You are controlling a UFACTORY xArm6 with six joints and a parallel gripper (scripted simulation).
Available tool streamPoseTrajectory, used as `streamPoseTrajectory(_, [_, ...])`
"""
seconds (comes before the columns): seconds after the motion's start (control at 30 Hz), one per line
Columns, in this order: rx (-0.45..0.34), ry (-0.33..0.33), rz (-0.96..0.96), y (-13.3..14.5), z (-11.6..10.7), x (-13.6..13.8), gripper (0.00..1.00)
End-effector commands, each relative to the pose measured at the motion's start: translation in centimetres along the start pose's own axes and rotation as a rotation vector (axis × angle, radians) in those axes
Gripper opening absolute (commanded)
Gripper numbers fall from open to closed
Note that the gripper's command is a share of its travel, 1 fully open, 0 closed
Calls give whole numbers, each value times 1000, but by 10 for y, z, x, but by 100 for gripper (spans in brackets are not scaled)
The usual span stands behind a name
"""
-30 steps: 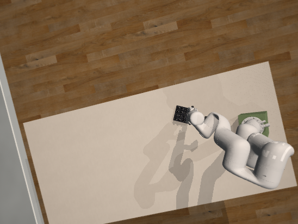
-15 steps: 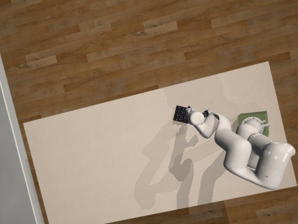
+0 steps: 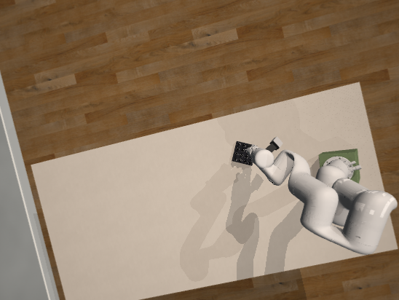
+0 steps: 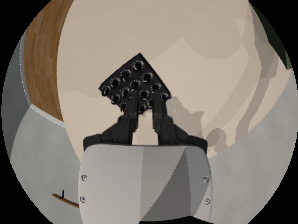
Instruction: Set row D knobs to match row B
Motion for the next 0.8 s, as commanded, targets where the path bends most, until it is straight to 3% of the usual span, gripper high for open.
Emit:
streamPoseTrajectory(0.0, [-25,5,-155,-2,-2,-2,19])
streamPoseTrajectory(0.47, [-24,1,-511,-2,-4,-1,19])
streamPoseTrajectory(0.77, [-24,0,-563,-2,-4,-1,19])
Point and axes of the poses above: the point where the finger pads meet when closed, its own z axis out along the fingers, its own x axis across the jaws, y = z × x, the point moved 9 cm from there along -z, back along the fingers, and after that the axes turned 6 degrees about -z, right-handed, at the moved point
